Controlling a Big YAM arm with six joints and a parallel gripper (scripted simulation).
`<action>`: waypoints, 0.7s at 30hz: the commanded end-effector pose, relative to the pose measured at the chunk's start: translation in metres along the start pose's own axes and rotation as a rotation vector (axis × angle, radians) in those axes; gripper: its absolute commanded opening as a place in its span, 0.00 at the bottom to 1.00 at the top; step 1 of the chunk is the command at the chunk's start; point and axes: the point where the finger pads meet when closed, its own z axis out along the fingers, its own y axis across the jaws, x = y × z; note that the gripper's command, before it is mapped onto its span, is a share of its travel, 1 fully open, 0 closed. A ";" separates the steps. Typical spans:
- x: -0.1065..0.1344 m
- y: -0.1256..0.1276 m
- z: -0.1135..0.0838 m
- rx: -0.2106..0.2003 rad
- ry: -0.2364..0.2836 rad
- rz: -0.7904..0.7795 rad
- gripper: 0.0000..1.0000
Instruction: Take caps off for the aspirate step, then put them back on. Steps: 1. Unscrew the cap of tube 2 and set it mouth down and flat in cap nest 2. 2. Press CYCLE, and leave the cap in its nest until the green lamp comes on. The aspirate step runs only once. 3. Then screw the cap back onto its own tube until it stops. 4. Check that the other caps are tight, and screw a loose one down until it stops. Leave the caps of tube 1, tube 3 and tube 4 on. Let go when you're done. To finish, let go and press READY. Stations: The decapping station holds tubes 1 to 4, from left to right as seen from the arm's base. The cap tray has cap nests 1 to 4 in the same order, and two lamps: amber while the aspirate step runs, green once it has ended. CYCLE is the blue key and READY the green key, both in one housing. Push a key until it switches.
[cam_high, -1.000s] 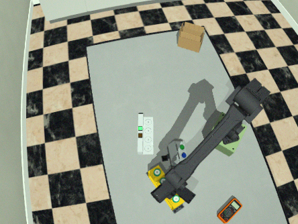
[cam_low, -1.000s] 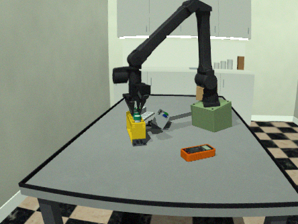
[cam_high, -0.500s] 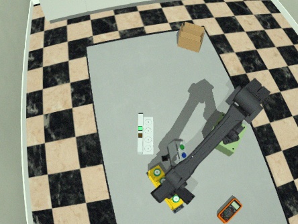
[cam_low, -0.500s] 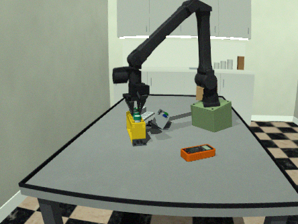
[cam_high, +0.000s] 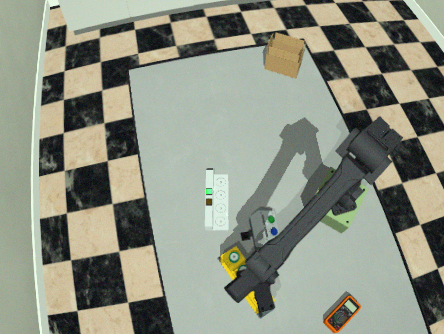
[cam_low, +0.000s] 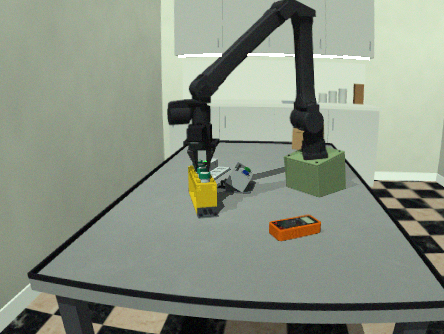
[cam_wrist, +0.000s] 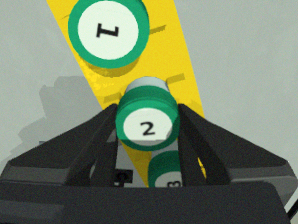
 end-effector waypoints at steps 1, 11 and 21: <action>-0.013 -0.021 -0.007 0.030 -0.018 0.259 0.00; -0.014 -0.021 -0.007 0.027 -0.025 0.650 0.00; -0.014 -0.021 -0.007 0.022 -0.033 1.158 0.00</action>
